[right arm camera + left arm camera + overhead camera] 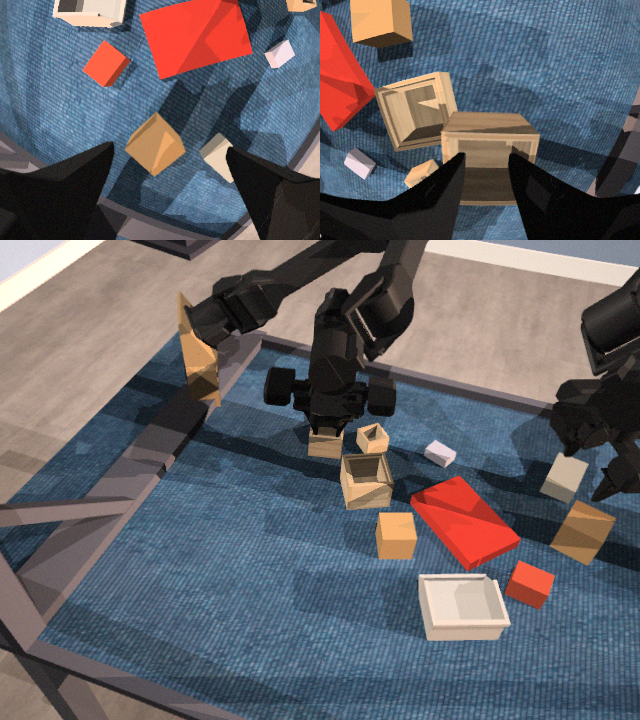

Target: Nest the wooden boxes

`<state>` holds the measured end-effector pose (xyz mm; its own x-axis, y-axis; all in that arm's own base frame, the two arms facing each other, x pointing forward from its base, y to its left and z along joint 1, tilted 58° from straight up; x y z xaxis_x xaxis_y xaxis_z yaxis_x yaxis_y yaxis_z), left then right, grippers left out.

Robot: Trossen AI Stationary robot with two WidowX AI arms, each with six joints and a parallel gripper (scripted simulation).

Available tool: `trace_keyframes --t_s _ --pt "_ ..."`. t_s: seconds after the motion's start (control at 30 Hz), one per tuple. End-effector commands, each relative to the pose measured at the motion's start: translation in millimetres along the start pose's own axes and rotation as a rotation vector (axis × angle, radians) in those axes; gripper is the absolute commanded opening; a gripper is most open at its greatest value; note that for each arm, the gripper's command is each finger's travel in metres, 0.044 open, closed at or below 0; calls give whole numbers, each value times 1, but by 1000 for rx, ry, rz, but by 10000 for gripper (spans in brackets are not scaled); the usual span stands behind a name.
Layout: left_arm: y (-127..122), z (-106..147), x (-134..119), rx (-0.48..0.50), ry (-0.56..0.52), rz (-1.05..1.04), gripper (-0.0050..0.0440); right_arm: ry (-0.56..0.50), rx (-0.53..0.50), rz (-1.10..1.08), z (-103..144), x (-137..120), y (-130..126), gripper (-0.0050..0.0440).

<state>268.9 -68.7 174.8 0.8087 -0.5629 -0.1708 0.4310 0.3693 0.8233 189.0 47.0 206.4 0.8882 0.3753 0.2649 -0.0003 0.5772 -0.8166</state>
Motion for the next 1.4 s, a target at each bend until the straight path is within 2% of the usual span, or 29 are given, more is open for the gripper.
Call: trace_keyframes --t_s 0.0,0.27,0.47,0.63,0.83,0.9,1.03,1.37 --pt "22 5 9 5 -2 3 216 -3 2 -5 1 1 -1 400" --pt "57 9 15 13 3 5 216 -3 2 -5 1 1 -1 400" --pt "70 11 16 16 6 6 216 -3 2 -5 1 1 -1 400" --pt "70 12 15 13 1 10 216 22 28 -25 -4 -4 0 400" --pt "70 12 15 13 1 10 216 115 183 -174 -24 -12 8 400" --pt "70 12 15 13 1 10 216 115 183 -174 -24 -12 8 400" --pt "70 12 15 13 1 10 216 145 294 -283 -36 -14 12 400" --pt "70 12 15 13 1 10 216 101 549 -544 -59 -5 13 400"
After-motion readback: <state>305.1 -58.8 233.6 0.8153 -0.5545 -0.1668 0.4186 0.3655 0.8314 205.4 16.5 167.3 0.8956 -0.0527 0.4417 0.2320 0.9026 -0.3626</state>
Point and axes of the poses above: on each arm, the point midway between the two fingers, 35 mm back from their tips, its own z axis back along the fingers, its own y axis across the jaws, x = y × z, the point moved 3 cm from there along z, back along the fingers, and after that the axes turned 3 degrees about z, right-handed, at the moved point
